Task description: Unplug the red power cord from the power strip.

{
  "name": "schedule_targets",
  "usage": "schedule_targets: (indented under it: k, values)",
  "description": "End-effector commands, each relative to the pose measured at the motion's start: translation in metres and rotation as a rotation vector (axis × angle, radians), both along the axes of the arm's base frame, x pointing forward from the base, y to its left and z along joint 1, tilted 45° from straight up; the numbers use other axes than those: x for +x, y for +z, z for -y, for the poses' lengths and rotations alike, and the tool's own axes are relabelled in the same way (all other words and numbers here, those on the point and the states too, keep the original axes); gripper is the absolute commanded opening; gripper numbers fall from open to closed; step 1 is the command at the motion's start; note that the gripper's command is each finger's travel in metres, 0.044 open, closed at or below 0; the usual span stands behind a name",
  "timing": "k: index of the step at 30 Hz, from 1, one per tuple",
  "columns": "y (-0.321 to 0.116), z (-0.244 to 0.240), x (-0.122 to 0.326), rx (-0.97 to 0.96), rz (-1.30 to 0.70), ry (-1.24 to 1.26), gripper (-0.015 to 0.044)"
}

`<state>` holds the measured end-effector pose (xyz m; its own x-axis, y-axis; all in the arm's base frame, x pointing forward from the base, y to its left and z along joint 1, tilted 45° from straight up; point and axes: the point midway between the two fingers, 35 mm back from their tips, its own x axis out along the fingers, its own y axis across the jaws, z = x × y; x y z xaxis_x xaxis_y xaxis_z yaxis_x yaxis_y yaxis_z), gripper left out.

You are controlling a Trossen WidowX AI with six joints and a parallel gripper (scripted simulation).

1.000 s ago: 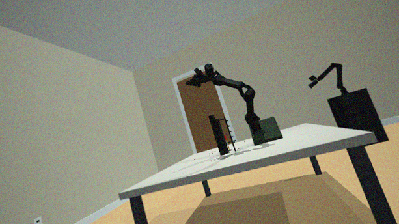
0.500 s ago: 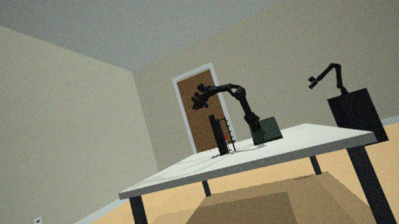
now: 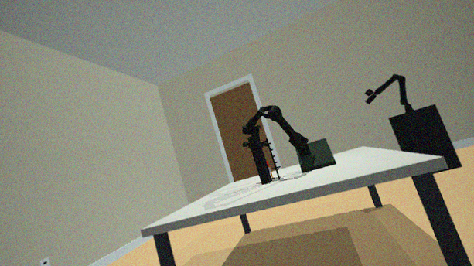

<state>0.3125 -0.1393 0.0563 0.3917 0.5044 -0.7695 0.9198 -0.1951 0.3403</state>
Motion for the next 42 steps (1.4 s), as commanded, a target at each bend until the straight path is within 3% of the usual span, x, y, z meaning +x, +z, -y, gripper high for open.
schedule_targets:
  k: [1,5,42]
  values:
    - [-0.027,-0.030,-0.031,0.156,-0.233,-0.022,0.0160]
    - [-0.038,-0.050,-0.054,0.259,-0.399,-0.034,0.0160]
    - [-0.012,-0.079,-0.044,0.261,-0.399,-0.033,0.0160]
